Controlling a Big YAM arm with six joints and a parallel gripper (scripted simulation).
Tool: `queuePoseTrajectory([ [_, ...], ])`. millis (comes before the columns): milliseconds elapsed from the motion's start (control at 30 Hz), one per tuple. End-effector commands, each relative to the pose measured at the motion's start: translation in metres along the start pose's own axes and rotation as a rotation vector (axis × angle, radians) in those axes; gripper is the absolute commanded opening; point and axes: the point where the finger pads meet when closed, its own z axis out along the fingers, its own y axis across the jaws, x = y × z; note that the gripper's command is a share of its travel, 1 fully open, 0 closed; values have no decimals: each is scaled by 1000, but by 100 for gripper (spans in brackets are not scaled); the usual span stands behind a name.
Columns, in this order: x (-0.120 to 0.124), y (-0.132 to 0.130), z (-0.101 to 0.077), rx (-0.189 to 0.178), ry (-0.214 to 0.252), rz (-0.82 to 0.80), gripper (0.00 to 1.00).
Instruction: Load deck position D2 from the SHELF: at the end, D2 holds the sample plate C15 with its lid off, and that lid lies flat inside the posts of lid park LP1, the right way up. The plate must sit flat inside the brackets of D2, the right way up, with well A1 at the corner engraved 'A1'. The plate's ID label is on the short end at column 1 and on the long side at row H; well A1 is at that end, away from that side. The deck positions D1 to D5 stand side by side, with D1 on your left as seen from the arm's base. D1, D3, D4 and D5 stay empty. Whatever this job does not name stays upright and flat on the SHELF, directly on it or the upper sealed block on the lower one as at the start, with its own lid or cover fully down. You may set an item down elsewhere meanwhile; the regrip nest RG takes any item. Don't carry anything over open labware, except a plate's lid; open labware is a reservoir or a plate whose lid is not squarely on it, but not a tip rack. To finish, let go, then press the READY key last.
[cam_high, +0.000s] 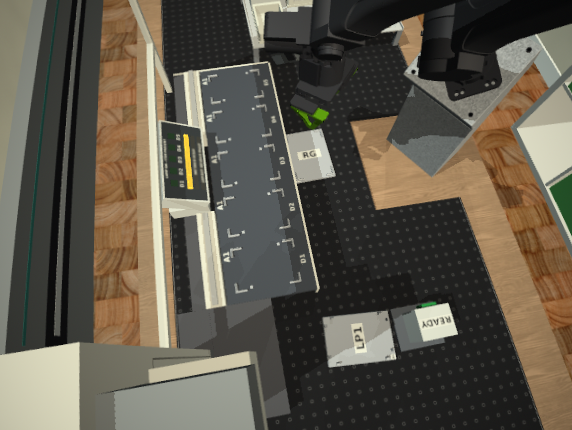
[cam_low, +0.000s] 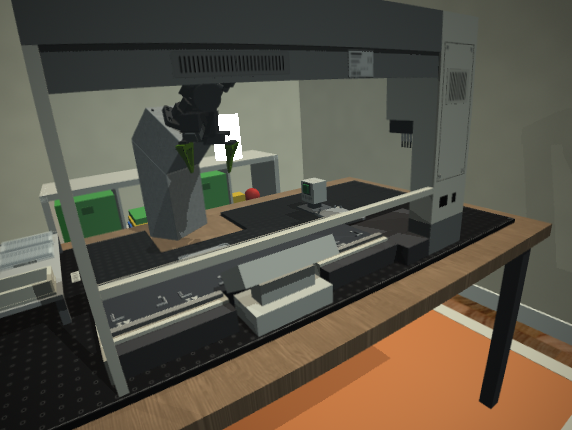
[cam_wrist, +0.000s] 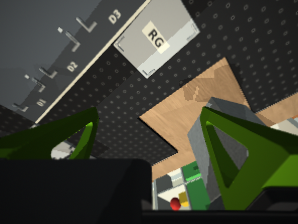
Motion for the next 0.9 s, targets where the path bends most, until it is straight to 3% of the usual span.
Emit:
queuePoseTrajectory([
  [0, 1, -8, 0, 15, 1, -19, 100],
  [233, -4, -3, -3, -7, -36, -180, 100],
  [867, -4, -3, -3, -21, -60, -519, 100],
])
